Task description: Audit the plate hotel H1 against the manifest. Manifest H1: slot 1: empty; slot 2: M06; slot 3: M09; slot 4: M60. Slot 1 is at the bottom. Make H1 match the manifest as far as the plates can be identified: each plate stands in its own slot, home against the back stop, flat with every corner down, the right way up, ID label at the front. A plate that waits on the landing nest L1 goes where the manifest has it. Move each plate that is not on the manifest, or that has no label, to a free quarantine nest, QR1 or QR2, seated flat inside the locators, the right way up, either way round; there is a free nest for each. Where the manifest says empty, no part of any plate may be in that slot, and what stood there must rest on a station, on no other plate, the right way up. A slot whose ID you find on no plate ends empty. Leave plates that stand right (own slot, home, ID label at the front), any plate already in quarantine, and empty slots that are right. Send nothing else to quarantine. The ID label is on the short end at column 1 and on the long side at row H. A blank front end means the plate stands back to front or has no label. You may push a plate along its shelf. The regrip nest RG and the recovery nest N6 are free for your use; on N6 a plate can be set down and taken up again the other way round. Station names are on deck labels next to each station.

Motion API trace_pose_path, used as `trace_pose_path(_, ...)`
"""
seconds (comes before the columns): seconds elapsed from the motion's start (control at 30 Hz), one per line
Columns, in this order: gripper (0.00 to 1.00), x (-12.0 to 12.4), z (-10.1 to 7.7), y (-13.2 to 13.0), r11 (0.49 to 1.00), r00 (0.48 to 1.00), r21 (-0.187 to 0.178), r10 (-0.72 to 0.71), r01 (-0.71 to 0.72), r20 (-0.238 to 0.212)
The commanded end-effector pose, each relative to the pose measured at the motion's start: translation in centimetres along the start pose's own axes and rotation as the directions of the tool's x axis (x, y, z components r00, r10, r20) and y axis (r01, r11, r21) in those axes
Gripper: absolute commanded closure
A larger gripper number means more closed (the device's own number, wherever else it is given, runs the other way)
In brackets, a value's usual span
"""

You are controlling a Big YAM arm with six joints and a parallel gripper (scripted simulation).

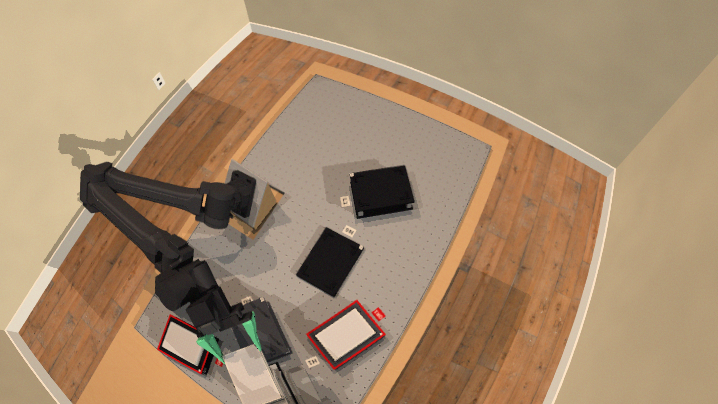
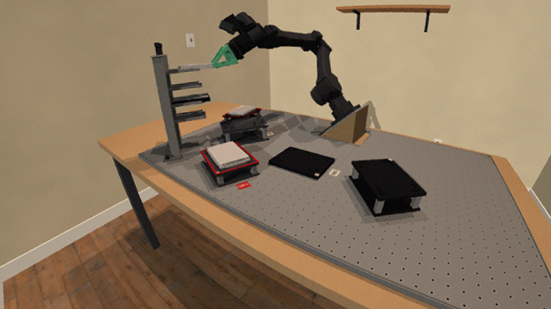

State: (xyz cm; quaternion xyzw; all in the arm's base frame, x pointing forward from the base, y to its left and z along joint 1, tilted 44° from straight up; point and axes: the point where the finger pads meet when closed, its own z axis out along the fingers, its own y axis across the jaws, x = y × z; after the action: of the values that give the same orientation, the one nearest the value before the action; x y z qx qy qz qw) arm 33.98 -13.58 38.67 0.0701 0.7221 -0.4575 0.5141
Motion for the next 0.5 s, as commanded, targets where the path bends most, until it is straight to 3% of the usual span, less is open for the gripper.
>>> trace_pose_path(0.0, 0.14, -1.7, 0.6, -1.5, 0.999, 1.000, 0.029, 0.024, -0.025, 0.017)
trace_pose_path(0.07, 0.14, -0.4, 0.7, -0.6, 1.000, 1.000, 0.016, -0.001, 0.001, -0.008)
trace_pose_path(0.33, 0.14, -1.4, 0.7, -1.0, 1.000, 1.000, 0.017, 0.020, -0.020, 0.015)
trace_pose_path(0.37, 0.00, -0.2, 1.2, -0.5, 1.000, 1.000, 0.018, 0.005, -0.005, -0.001)
trace_pose_path(0.43, 0.00, -0.1, 1.2, -0.4, 1.000, 1.000, 0.016, -0.001, 0.001, -0.007)
trace_pose_path(0.47, 0.00, -1.3, 0.7, -1.0, 1.000, 1.000, 0.017, 0.020, -0.020, 0.015)
